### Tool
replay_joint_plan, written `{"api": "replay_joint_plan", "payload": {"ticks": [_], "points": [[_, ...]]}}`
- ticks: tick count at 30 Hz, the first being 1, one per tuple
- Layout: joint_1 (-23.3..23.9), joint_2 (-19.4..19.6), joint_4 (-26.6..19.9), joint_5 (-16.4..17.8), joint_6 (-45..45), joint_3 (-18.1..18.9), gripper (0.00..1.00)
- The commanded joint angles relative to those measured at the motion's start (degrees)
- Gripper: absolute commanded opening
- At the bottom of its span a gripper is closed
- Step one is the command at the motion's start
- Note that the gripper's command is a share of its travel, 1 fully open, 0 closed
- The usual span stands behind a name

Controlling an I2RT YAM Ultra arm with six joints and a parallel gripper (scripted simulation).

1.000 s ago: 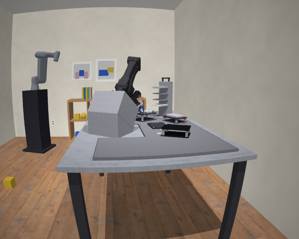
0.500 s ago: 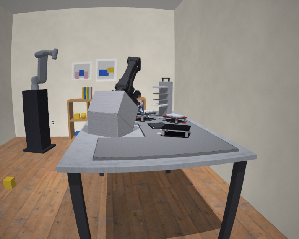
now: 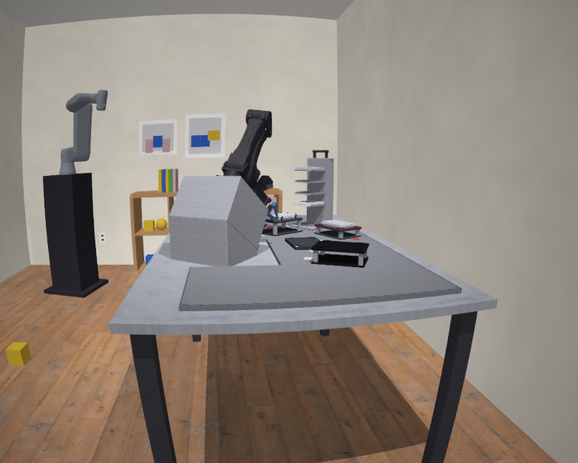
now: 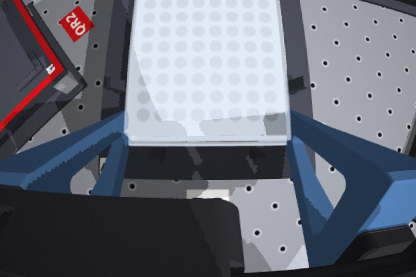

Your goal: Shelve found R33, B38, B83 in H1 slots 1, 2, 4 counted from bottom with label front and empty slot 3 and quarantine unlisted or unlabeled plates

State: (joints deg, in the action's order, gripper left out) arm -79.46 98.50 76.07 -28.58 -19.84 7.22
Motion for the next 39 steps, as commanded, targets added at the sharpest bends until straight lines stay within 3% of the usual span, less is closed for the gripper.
{"api": "replay_joint_plan", "payload": {"ticks": [1, 8, 11, 18, 33, 39], "points": [[0.0, 0.4, 0.3, -0.1, 0.0, 0.4, 0.86], [0.2, 1.2, -0.3, -0.4, 0.0, 1.6, 0.86], [-0.1, -1.7, -1.3, -0.5, -0.1, 1.4, 0.86], [-0.6, -2.6, -1.9, -0.5, -0.1, -0.8, 0.86], [-1.4, -12.4, -10.9, -1.3, -0.5, -2.2, 0.86], [-1.6, -14.6, -13.0, -1.5, -0.5, -2.4, 0.86]]}}
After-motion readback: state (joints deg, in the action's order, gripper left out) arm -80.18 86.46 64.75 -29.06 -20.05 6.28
